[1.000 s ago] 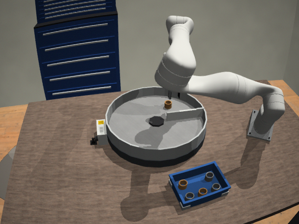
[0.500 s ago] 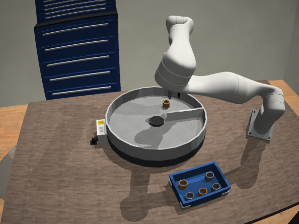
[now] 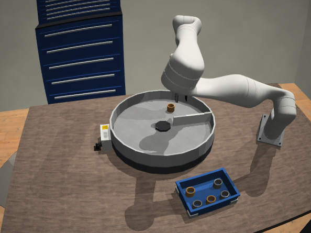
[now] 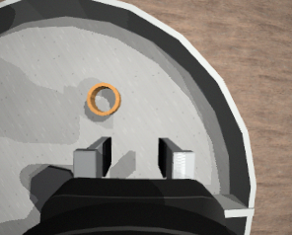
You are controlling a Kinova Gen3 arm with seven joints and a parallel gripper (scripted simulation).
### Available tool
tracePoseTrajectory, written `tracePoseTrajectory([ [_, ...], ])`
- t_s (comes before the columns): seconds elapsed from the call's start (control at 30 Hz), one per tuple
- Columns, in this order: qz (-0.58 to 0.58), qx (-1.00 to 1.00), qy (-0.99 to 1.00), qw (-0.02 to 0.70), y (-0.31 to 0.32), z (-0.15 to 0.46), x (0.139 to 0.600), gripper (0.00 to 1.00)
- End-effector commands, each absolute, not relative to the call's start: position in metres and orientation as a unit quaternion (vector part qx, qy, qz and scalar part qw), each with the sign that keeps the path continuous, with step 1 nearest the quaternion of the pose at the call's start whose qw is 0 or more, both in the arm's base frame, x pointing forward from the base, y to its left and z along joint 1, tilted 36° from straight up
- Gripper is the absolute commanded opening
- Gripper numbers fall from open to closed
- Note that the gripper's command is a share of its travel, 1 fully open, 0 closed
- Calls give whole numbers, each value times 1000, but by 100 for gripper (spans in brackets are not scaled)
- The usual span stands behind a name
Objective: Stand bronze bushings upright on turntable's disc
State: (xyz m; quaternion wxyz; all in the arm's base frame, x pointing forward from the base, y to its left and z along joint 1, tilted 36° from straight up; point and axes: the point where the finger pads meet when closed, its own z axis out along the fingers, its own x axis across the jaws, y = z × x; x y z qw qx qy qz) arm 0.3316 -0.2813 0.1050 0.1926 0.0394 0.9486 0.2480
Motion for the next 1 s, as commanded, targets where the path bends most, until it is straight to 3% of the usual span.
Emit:
tracePoseTrajectory([
  [0.0,250,43,948,192,-281,108,330,77],
  [0.97,250,43,948,192,-281,108,330,76],
])
